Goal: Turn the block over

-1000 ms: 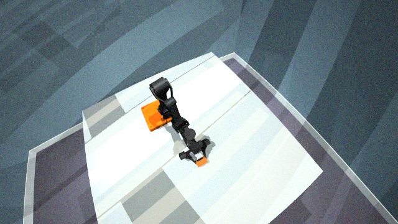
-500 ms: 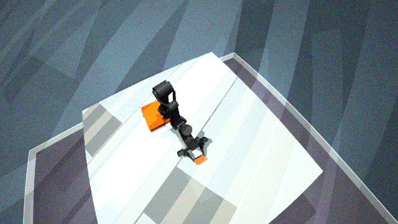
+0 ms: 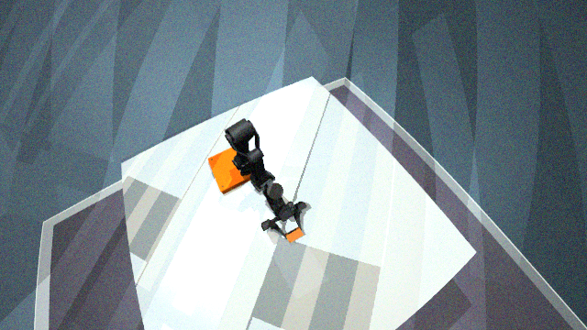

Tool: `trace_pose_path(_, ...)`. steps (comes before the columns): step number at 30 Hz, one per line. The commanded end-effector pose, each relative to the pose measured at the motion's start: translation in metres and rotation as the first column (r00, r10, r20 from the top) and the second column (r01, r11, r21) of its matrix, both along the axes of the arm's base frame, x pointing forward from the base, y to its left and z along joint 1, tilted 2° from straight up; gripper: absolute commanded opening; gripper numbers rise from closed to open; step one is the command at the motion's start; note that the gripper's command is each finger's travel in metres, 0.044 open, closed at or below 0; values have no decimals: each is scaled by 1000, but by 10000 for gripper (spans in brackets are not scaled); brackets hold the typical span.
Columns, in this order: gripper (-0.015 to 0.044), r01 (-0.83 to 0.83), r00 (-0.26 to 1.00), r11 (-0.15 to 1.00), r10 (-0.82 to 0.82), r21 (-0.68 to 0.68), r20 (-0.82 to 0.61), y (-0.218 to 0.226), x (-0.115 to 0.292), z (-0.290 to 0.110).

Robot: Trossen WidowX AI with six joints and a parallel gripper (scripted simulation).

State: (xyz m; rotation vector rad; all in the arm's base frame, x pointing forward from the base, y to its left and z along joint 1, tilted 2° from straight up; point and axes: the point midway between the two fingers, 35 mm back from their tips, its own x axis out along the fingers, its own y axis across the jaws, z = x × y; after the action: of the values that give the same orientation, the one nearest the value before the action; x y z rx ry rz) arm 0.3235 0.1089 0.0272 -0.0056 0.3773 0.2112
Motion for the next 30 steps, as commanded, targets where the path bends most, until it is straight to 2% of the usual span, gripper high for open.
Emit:
trace_pose_path(1, 210, 2, 1000, 1000, -2, -4, 4, -1, 0, 0)
trace_pose_path(10, 440, 2, 1000, 1000, -2, -4, 4, -1, 0, 0)
trace_pose_path(30, 440, 2, 1000, 1000, -2, -4, 4, -1, 0, 0)
